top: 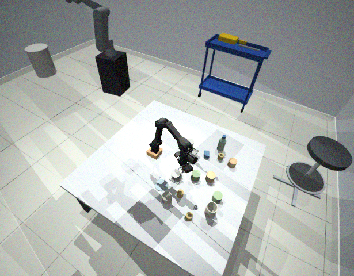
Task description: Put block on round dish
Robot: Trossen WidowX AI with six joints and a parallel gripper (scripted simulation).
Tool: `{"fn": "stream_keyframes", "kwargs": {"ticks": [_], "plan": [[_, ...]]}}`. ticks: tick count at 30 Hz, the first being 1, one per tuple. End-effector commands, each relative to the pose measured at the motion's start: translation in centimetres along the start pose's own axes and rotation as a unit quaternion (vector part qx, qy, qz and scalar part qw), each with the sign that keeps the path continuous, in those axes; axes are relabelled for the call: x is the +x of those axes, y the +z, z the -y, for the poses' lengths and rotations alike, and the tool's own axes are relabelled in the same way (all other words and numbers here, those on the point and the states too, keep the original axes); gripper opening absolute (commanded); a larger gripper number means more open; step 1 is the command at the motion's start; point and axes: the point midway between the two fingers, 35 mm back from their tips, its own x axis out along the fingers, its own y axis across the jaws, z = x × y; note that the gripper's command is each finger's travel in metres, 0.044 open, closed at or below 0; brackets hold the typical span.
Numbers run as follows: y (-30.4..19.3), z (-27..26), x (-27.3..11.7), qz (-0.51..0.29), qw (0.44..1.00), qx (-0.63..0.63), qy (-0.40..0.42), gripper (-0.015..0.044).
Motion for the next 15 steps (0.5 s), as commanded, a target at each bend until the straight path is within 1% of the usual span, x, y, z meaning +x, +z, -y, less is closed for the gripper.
{"fn": "stream_keyframes", "kwargs": {"ticks": [1,11,15], "plan": [[-2.4,0.6,0.8,0.001,1.000,0.003,0.001,0.0000],[-9.0,1.6,2.4,-0.004,1.000,0.011,0.000,0.0000],[-10.7,1.4,2.9,-0.007,1.000,0.009,0.003,0.0000]]}}
